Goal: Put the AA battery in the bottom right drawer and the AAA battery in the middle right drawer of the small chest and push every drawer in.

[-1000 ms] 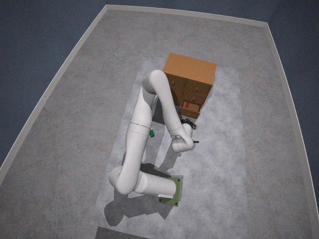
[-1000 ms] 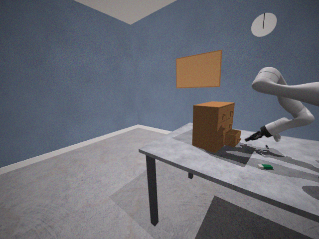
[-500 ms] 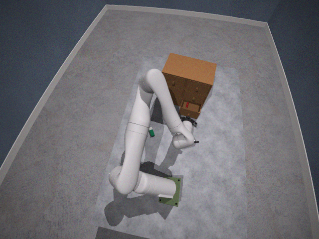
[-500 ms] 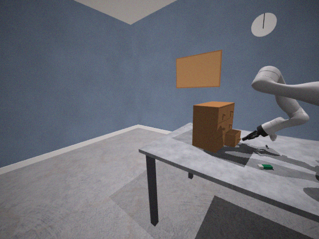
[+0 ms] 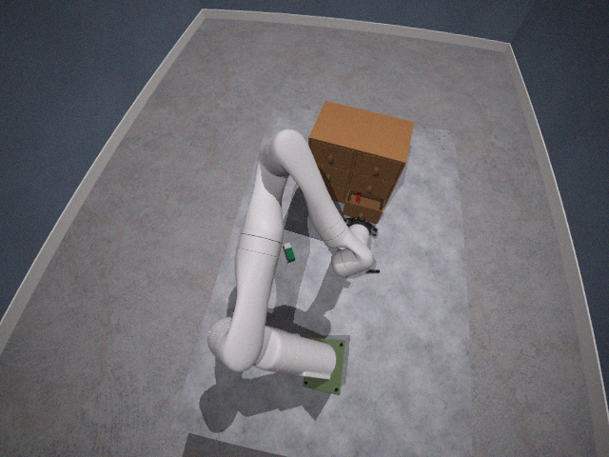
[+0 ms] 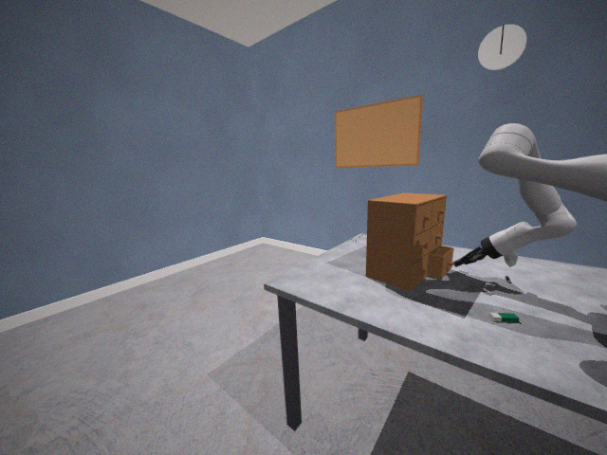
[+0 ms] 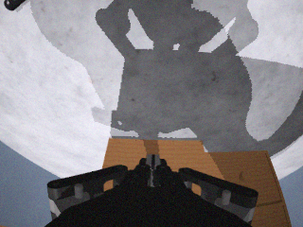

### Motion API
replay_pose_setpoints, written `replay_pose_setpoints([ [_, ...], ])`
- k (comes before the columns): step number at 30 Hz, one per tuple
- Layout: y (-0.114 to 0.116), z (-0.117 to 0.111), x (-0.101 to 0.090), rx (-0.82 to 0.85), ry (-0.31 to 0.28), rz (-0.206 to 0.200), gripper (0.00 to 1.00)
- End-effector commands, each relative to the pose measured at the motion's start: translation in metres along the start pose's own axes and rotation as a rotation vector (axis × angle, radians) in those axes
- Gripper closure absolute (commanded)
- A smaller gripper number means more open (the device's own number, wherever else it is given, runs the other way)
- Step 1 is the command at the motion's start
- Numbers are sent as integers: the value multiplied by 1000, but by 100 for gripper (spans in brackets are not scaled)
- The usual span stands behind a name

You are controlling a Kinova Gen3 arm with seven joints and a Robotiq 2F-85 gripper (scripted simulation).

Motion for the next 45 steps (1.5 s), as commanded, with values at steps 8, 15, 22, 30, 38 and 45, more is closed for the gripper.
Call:
replay_pose_setpoints([
  [8, 3, 13, 12, -8, -6, 5, 100],
  [15, 3, 19, 20, -8, -6, 5, 100],
  [22, 4, 25, 26, -8, -6, 5, 100],
  [30, 4, 28, 31, -8, -6, 5, 100],
  [38, 4, 31, 34, -8, -6, 5, 100],
  [45, 5, 32, 35, -8, -6, 5, 100],
])
Point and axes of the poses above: the point where the finger pads meet when closed, its own x axis out along the fingers, its own y axis across the jaws, z = x × y, the point moved 6 cm from there along -x, back along the fingers, and after that the axes turned 4 degrees about x, right-handed, at the moved point
